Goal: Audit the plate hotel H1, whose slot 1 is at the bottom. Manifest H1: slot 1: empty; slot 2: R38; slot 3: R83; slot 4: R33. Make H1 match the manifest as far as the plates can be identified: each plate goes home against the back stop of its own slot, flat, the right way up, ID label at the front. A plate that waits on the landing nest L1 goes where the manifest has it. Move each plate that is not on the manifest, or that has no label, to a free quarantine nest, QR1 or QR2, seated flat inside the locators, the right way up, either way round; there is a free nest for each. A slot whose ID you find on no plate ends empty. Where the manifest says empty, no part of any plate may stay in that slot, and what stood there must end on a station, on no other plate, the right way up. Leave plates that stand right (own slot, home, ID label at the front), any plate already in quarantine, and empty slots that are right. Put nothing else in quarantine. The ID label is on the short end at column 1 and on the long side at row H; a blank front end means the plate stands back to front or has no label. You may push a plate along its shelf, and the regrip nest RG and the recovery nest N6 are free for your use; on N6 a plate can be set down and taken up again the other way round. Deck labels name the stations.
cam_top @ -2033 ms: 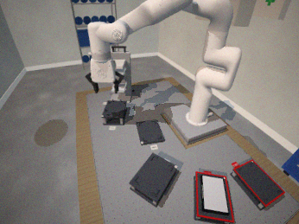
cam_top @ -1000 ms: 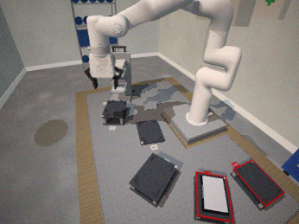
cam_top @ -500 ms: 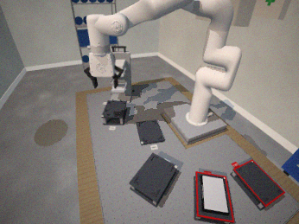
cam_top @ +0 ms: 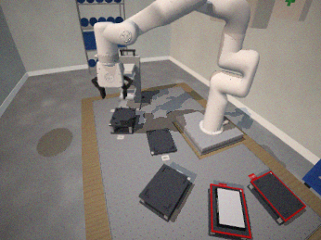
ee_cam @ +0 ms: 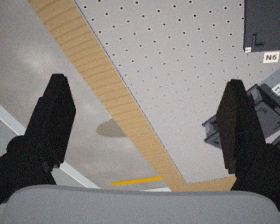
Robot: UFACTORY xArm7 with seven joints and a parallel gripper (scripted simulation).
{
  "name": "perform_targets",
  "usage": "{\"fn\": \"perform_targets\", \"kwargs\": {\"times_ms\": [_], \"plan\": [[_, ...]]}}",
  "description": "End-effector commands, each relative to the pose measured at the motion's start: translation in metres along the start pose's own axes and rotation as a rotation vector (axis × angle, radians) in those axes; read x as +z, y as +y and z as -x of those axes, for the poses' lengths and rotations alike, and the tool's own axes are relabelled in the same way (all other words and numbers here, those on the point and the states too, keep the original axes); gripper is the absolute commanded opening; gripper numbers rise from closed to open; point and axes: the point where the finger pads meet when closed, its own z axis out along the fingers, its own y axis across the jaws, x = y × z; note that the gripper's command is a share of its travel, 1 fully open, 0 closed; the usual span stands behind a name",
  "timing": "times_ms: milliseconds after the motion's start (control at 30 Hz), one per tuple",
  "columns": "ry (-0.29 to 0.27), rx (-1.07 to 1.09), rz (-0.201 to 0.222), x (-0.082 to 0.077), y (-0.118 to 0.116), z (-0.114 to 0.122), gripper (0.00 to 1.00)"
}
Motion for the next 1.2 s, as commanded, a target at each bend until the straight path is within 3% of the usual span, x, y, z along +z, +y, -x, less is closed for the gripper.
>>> {"fn": "perform_targets", "kwargs": {"times_ms": [0,1167], "plan": [[-0.001,0.000,-0.003,0.005,-0.001,0.000,1.00],[-0.001,0.000,-0.003,0.057,-0.001,0.000,1.00]]}}
